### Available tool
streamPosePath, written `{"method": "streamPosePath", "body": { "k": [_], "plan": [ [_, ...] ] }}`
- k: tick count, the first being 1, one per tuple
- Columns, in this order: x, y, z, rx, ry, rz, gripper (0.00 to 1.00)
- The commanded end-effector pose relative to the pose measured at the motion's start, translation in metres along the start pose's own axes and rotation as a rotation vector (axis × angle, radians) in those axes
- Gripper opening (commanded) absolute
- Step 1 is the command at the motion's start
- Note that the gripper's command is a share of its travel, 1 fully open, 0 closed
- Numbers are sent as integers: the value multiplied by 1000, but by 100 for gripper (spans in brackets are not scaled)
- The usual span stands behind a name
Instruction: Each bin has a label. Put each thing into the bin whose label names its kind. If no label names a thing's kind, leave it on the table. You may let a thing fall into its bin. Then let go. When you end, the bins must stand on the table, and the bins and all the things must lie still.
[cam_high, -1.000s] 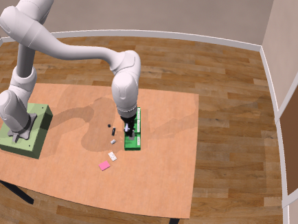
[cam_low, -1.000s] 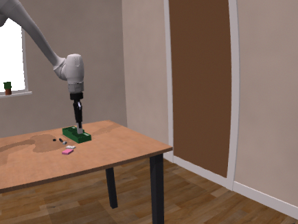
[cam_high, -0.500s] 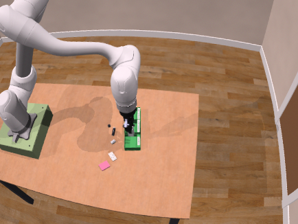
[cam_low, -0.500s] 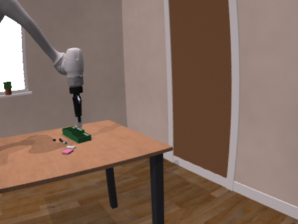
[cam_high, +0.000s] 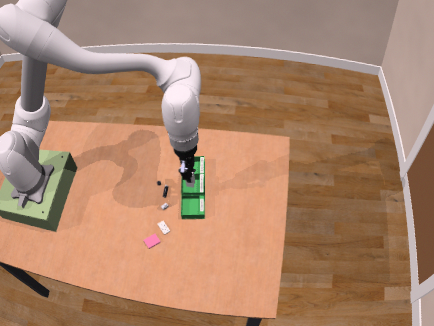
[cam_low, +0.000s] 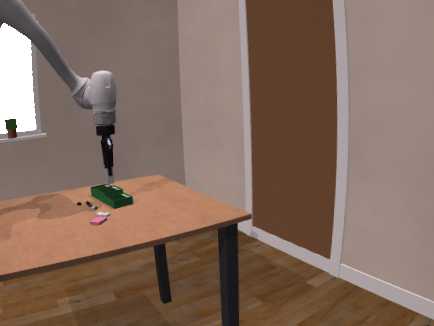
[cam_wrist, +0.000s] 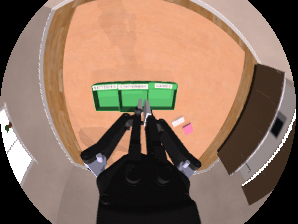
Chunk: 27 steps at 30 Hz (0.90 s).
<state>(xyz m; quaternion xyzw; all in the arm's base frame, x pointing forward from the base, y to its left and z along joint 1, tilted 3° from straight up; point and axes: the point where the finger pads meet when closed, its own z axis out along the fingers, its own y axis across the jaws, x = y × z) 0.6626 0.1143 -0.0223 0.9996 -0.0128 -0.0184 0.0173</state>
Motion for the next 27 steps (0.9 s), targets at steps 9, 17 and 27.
{"method": "streamPosePath", "body": {
  "k": [9,17,27],
  "plan": [
    [-8,-35,0,0,0,0,5],
    [-8,-35,21,0,0,0,5],
    [-8,-35,43,0,0,0,5]
  ]
}}
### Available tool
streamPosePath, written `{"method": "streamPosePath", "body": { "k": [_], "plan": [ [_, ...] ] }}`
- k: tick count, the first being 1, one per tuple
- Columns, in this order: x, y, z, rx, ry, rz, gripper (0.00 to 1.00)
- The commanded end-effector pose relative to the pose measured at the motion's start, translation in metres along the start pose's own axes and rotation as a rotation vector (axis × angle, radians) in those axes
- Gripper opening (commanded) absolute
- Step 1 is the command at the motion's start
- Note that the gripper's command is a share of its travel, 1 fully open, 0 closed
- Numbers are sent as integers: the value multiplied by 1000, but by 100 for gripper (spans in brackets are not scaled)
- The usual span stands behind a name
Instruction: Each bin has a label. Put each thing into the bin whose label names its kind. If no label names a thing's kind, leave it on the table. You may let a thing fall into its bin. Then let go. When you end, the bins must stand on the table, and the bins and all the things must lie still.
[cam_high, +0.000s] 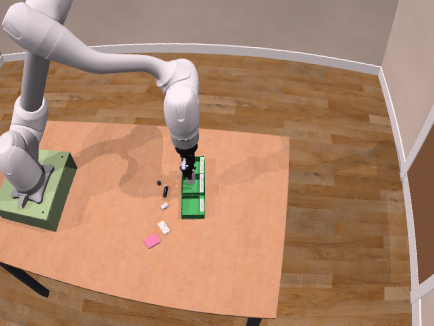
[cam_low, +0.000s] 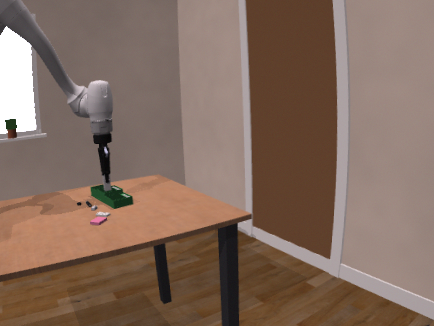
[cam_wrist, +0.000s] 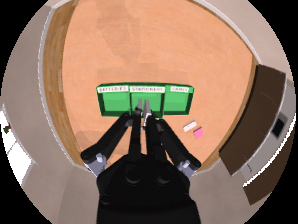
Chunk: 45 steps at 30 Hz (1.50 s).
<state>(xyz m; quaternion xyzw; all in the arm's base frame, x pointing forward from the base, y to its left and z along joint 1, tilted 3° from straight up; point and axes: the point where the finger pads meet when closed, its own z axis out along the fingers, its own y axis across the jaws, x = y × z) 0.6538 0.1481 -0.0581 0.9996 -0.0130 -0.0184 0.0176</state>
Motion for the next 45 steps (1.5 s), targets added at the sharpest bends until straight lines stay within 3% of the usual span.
{"method": "streamPosePath", "body": {
  "k": [1,7,45],
  "plan": [
    [0,0,10,0,0,0,5],
    [0,0,24,0,0,0,5],
    [0,0,24,0,0,0,5]
  ]
}}
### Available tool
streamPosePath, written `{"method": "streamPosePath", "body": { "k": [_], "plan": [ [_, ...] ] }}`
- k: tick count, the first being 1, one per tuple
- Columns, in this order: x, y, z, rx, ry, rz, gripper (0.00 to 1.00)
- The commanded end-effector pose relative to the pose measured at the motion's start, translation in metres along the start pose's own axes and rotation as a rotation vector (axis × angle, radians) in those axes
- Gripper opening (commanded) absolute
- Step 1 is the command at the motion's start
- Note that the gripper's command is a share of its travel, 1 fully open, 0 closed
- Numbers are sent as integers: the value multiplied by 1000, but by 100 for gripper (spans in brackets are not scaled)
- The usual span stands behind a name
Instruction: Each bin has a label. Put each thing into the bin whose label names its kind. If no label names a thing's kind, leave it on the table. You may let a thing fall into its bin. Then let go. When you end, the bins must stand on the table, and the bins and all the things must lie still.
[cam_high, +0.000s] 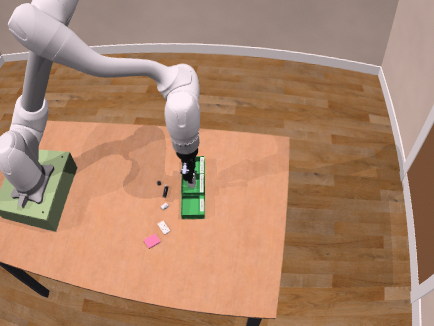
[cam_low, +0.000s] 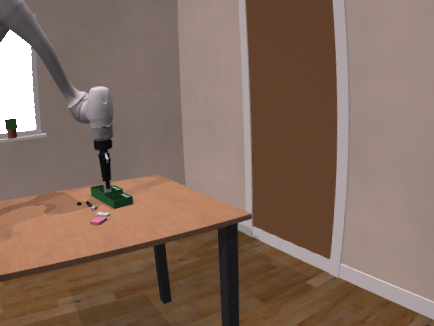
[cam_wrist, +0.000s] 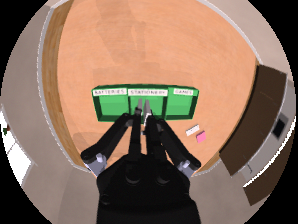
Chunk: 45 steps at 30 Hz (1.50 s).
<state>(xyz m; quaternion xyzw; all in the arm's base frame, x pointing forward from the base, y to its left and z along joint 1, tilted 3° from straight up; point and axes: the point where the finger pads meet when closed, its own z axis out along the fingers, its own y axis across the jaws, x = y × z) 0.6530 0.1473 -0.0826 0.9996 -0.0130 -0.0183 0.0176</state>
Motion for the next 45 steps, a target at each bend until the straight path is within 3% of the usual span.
{"method": "streamPosePath", "body": {
  "k": [1,10,36,45],
  "plan": [
    [0,0,0,0,0,0,5],
    [0,0,0,0,0,0,5],
    [0,0,-29,0,0,0,5],
    [0,0,-60,0,0,0,5]
  ]
}}
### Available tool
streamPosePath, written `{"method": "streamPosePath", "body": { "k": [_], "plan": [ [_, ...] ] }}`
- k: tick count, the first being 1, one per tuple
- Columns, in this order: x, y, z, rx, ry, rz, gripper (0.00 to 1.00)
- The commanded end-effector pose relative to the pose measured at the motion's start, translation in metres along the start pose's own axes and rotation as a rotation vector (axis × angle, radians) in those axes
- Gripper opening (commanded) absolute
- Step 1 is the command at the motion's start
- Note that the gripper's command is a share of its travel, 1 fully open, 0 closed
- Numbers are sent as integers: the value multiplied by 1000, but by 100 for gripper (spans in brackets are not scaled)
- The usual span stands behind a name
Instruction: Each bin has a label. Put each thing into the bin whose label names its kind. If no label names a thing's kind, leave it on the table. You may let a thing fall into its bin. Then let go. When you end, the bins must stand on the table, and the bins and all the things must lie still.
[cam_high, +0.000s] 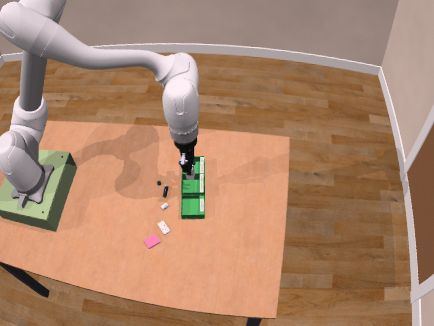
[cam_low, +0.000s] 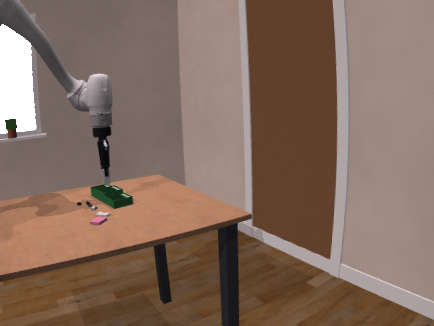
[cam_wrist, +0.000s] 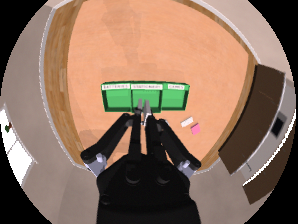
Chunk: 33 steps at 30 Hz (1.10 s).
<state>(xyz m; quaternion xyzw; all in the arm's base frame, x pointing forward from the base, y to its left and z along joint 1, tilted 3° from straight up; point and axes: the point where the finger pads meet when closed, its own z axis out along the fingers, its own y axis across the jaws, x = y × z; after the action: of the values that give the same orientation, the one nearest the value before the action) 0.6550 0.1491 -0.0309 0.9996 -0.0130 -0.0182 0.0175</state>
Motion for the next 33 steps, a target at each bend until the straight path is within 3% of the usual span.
{"method": "streamPosePath", "body": {
  "k": [1,8,22,27,33],
  "plan": [
    [0,0,-8,0,0,0,5],
    [-3,-15,-8,0,0,0,5],
    [-14,-83,-8,0,0,0,5],
    [-14,-83,-8,0,0,0,5],
    [-14,-83,8,0,0,0,5]
  ]
}}
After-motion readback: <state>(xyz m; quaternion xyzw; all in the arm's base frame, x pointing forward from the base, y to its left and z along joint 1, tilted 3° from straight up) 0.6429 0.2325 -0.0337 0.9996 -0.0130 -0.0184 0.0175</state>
